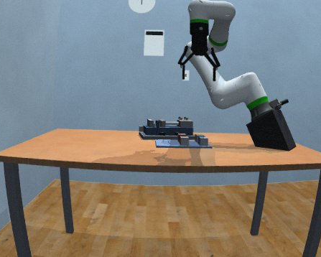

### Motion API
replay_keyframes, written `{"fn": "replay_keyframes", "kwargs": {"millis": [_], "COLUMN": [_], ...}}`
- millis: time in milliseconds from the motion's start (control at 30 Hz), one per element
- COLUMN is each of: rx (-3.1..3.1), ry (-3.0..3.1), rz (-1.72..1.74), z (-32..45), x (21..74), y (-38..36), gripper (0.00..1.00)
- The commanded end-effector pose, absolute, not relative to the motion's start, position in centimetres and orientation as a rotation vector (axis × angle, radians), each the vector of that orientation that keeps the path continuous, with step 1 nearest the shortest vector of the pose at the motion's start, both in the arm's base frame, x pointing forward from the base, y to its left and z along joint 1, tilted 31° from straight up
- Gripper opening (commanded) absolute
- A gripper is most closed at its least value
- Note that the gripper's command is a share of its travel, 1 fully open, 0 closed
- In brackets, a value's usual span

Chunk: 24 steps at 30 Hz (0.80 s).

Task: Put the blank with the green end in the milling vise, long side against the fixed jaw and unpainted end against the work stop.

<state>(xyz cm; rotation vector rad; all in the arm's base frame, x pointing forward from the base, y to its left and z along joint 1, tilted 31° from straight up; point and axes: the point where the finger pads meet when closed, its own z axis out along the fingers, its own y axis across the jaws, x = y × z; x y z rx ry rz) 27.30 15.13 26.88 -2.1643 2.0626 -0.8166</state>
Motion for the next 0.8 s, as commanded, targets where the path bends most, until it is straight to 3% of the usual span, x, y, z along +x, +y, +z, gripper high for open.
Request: {"fn": "replay_keyframes", "kwargs": {"millis": [0, 767], "rx": [-2.163, -2.163], "ry": [2.062, 2.062], "rz": [-0.817, -0.817], "z": [26.35, 26.86], "x": [26.85, 27.26], "y": [16.16, 15.31], "gripper": [1.00, 1.00]}}
